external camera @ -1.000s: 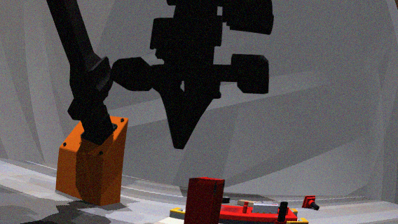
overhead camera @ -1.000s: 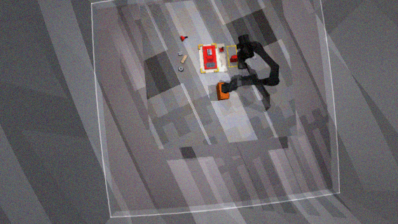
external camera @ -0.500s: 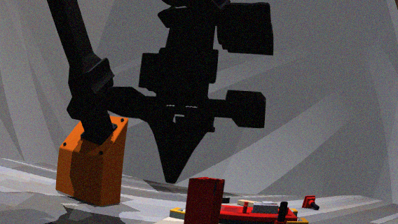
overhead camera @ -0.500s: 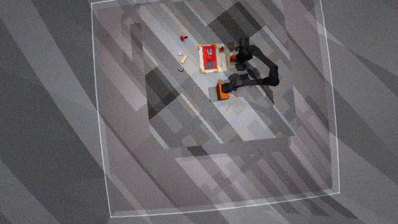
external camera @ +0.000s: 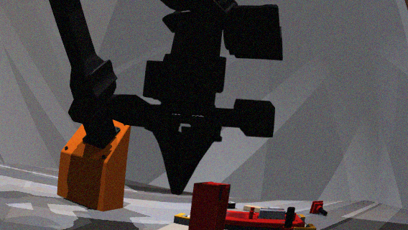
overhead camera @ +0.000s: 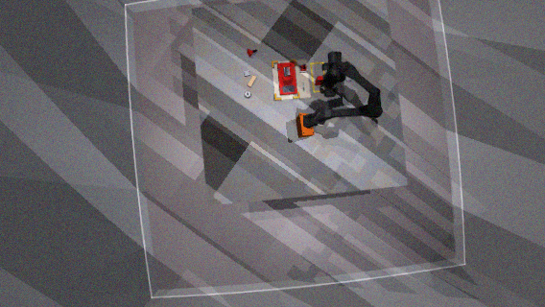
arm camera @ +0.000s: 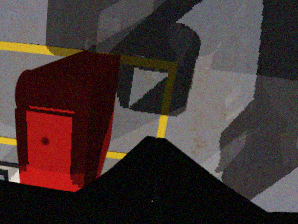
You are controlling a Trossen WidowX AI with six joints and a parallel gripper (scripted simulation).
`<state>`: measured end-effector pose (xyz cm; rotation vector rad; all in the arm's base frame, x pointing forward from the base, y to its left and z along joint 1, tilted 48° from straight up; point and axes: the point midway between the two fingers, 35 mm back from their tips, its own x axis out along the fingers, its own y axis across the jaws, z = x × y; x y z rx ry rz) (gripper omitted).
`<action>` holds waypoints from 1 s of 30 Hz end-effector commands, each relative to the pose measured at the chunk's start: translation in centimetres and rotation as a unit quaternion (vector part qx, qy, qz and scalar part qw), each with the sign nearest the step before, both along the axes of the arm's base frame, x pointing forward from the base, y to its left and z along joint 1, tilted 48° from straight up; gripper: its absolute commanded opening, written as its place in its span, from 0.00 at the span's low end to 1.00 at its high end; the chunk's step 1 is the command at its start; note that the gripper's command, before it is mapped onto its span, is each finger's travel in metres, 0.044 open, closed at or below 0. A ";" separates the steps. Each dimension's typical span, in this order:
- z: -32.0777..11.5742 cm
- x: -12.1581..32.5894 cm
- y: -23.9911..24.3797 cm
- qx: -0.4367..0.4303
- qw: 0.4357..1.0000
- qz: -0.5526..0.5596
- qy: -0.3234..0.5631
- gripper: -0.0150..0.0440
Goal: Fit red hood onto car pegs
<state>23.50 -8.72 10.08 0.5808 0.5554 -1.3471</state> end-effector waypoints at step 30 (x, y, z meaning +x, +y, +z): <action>0.4 2.2 0.2 -0.002 1.000 0.001 -0.001 0.25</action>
